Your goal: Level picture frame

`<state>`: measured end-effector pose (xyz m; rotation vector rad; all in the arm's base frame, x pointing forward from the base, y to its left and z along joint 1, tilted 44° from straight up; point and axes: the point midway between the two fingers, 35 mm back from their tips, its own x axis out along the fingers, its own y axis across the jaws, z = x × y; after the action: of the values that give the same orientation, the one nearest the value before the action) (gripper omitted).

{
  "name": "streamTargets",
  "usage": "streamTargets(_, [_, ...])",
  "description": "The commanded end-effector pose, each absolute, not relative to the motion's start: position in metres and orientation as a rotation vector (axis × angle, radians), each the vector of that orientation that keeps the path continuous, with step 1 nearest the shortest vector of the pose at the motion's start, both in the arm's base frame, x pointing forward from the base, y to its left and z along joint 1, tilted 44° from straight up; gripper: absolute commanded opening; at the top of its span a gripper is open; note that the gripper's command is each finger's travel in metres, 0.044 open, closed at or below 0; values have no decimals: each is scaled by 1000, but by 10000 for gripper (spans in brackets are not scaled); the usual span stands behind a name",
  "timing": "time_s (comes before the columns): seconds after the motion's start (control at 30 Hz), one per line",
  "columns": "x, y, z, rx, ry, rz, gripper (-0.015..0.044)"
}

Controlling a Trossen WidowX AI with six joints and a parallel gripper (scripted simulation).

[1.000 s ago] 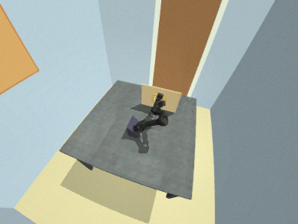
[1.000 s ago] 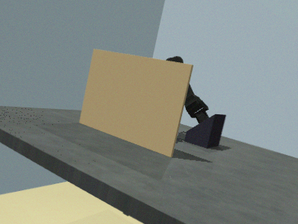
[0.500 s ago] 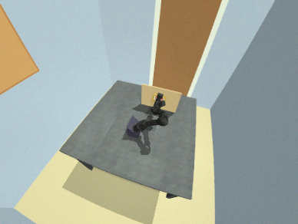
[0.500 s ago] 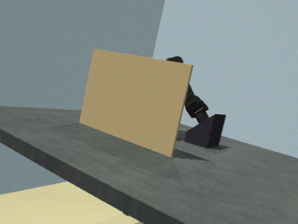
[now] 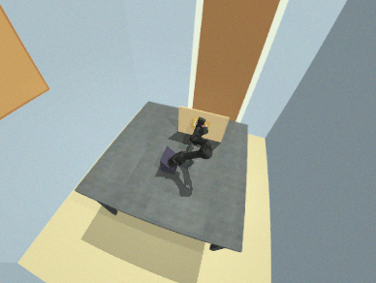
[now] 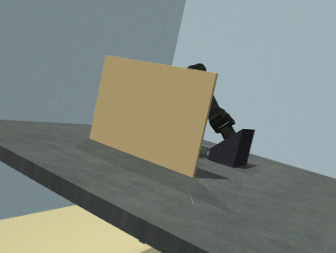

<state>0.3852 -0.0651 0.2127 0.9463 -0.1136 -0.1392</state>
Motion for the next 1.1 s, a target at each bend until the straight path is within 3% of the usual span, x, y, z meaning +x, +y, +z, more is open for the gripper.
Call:
streamTargets(0.0, [385, -64, 213, 944, -117, -137, 0])
streamTargets(1.07, [385, -68, 210, 946, -120, -143, 0])
